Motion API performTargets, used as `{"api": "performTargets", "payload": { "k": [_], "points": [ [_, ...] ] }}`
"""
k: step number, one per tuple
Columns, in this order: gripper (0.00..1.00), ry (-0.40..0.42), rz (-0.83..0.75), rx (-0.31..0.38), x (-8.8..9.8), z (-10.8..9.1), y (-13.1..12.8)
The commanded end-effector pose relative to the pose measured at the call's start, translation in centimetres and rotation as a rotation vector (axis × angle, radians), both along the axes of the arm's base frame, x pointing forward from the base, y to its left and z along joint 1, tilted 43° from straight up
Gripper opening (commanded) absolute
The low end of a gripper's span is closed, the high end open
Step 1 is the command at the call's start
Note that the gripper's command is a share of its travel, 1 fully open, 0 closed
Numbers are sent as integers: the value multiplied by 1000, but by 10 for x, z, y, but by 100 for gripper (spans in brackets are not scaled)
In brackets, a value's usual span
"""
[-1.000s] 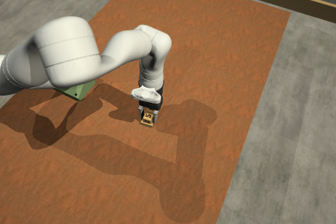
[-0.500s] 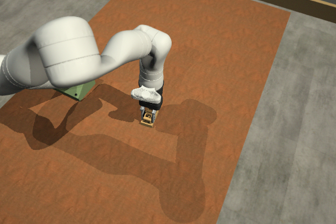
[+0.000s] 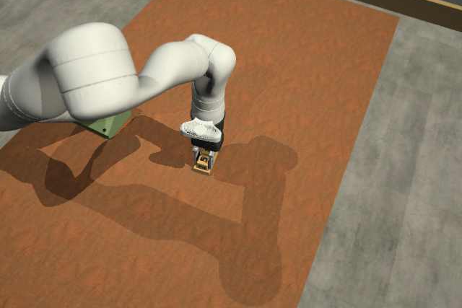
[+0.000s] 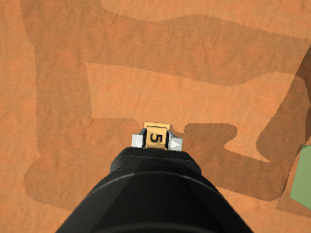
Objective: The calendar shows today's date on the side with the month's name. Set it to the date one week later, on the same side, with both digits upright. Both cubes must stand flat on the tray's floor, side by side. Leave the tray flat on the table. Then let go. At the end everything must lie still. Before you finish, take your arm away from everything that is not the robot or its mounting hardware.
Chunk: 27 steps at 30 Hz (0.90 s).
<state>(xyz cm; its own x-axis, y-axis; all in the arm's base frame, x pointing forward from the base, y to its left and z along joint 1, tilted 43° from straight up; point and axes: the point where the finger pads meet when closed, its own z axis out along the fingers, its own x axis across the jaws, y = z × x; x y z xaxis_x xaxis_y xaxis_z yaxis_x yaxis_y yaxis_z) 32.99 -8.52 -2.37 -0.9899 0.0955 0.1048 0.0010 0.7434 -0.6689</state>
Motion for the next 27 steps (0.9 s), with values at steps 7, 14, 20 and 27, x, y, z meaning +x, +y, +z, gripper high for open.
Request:
{"api": "performTargets", "payload": {
  "k": [7, 14, 20, 27],
  "points": [
    [57, -1, 1, 1, 1, 0, 1],
    [57, -1, 1, 1, 2, 8, 8],
    [57, -1, 1, 1, 8, 38, 35],
    [57, -1, 1, 1, 14, 69, 63]
  ]
}}
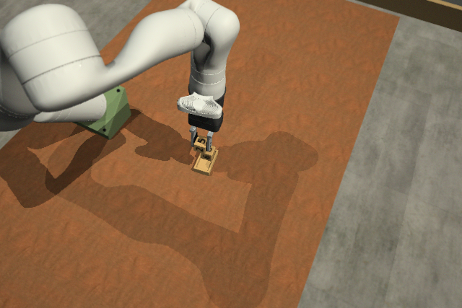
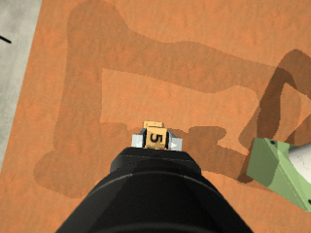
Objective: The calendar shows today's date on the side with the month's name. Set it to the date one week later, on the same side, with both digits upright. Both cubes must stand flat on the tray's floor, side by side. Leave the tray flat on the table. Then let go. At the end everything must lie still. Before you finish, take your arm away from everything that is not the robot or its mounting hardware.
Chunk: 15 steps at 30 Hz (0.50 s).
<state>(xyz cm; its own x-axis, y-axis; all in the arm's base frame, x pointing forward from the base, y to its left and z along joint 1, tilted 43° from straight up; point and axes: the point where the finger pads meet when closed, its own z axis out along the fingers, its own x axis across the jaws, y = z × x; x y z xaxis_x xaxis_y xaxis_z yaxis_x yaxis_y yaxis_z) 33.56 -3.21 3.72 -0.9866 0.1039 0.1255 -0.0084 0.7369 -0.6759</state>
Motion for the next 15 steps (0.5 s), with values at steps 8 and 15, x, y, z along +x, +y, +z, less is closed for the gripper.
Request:
{"api": "performTargets", "payload": {
  "k": [8, 15],
  "points": [
    [57, -23, 8, 10, 9, 13, 14],
    [57, -23, 8, 10, 9, 13, 14]
  ]
}}
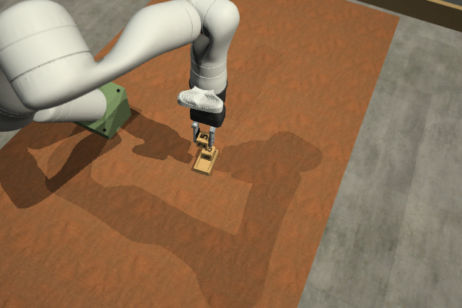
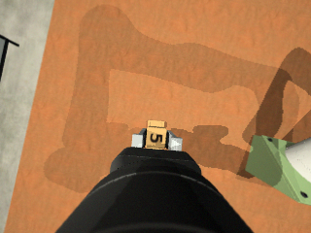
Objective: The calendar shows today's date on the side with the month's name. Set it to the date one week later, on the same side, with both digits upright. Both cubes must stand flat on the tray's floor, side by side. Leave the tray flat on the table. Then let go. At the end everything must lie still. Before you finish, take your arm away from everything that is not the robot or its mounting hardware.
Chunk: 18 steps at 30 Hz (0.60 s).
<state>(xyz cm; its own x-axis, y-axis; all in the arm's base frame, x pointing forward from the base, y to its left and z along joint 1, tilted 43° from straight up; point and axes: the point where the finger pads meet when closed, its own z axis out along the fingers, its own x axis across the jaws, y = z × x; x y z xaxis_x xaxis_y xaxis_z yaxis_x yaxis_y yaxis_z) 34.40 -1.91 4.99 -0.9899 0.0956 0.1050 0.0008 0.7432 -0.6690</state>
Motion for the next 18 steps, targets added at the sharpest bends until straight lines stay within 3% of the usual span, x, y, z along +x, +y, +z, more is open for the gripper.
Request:
{"api": "performTargets", "payload": {
  "k": [1, 18],
  "points": [
    [57, -2, 1, 1, 0, 0, 1],
    [57, -39, -47, -11, -2, 1, 0]
  ]
}}
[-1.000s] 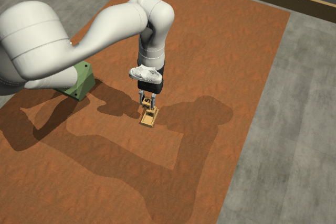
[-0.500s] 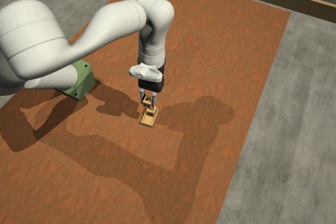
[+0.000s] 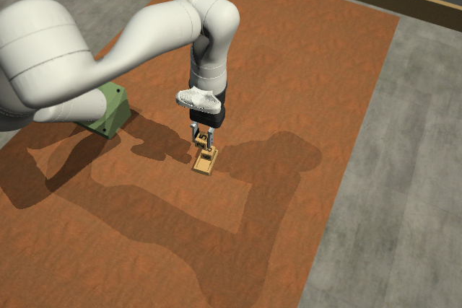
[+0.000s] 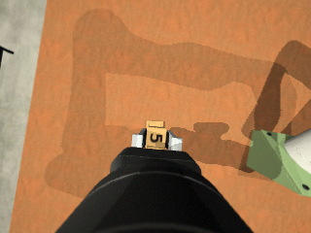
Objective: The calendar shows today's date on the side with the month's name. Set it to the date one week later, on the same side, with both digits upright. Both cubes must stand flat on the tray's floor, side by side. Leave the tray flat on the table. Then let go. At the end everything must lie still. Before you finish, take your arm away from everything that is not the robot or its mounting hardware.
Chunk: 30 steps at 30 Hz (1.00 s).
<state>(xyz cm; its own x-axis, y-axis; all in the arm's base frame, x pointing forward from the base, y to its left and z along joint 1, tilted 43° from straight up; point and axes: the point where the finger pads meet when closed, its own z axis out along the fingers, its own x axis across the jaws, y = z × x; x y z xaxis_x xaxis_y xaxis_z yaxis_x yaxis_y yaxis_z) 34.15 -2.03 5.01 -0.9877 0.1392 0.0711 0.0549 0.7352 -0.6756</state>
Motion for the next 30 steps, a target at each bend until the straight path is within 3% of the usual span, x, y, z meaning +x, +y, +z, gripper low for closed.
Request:
{"api": "performTargets", "payload": {
  "k": [1, 21, 30],
  "points": [
    [57, -12, -12, -3, 0, 0, 1],
    [57, -194, -236, -63, -13, 1, -4],
    [57, -371, -443, -118, -23, 1, -6]
  ]
}}
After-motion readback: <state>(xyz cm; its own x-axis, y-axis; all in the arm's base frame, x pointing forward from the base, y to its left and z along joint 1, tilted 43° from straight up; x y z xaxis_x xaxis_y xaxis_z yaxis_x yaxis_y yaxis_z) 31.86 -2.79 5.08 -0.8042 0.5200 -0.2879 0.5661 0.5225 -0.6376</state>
